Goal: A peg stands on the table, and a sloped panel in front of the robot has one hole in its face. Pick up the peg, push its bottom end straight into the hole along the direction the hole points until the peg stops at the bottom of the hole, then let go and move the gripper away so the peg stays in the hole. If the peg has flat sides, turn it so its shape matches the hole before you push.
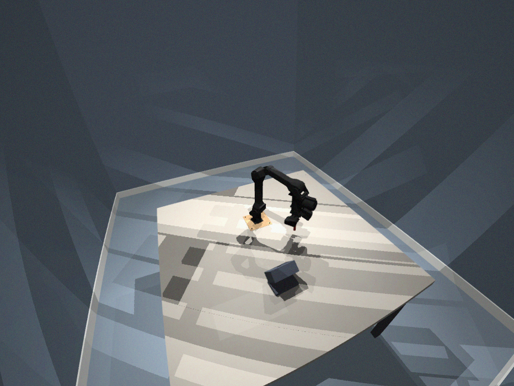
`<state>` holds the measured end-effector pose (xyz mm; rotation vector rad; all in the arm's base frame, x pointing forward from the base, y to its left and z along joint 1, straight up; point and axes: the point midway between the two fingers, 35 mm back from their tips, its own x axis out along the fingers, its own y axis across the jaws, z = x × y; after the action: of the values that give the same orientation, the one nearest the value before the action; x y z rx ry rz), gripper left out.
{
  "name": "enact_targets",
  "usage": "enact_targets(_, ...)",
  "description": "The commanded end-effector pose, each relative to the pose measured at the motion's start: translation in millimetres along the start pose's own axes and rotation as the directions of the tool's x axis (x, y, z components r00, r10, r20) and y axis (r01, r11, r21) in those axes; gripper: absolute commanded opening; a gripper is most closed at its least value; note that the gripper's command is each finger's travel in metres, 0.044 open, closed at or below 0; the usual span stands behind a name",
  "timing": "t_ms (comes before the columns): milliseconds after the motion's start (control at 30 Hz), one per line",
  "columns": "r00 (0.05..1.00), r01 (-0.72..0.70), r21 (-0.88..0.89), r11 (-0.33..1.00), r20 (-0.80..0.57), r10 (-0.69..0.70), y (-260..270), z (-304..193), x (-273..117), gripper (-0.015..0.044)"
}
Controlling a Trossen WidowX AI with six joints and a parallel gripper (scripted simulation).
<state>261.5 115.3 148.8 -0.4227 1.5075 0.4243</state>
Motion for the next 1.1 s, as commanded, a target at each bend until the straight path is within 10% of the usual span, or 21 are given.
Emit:
enact_targets(0,1.000,-0.003,-0.004,1.000,0.007,0.003,0,0,-11,0.0000)
enact_targets(1067,0.987,-0.049,0.192,0.980,0.158,0.018,-36,5,-8,0.0000)
